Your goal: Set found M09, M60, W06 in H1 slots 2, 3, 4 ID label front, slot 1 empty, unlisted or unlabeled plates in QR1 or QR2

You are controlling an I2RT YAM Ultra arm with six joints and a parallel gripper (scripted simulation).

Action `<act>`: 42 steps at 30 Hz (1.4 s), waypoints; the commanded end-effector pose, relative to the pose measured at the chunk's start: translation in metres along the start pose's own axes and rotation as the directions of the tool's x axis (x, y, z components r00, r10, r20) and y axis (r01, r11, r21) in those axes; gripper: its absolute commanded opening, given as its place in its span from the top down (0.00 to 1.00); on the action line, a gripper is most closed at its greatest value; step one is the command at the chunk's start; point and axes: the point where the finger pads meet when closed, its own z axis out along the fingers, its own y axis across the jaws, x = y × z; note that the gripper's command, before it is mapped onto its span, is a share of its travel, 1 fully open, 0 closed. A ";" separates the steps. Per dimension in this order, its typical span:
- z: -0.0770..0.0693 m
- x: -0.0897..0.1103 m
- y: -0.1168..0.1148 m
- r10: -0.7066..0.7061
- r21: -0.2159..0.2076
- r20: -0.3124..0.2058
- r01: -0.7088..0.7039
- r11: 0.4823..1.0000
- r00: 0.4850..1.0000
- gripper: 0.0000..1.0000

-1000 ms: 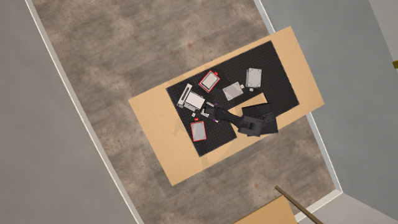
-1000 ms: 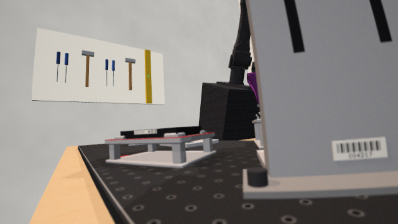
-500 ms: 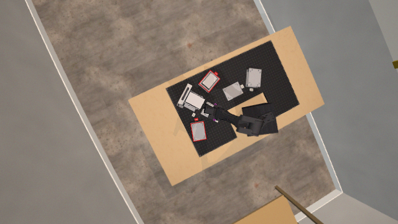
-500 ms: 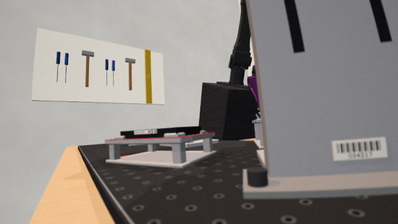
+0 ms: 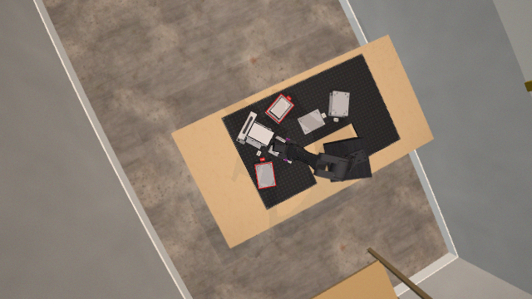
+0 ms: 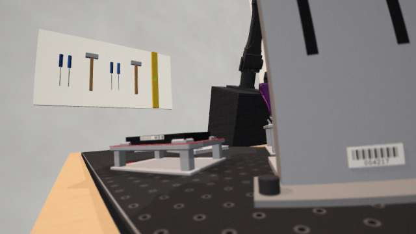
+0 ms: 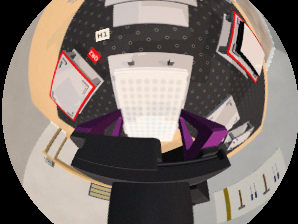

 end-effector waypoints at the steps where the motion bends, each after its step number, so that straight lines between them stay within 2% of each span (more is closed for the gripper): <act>1: -0.001 -0.006 0.001 -0.002 -0.004 0.023 0.002 1.000 1.000 0.14; 31: 0.015 -0.006 0.001 -0.002 -0.004 0.023 0.002 1.000 1.000 0.14; 32: 0.015 -0.006 0.001 -0.002 -0.004 0.023 0.002 1.000 1.000 0.00; 42: 0.015 -0.006 0.001 -0.002 -0.004 0.023 0.002 1.000 1.000 0.00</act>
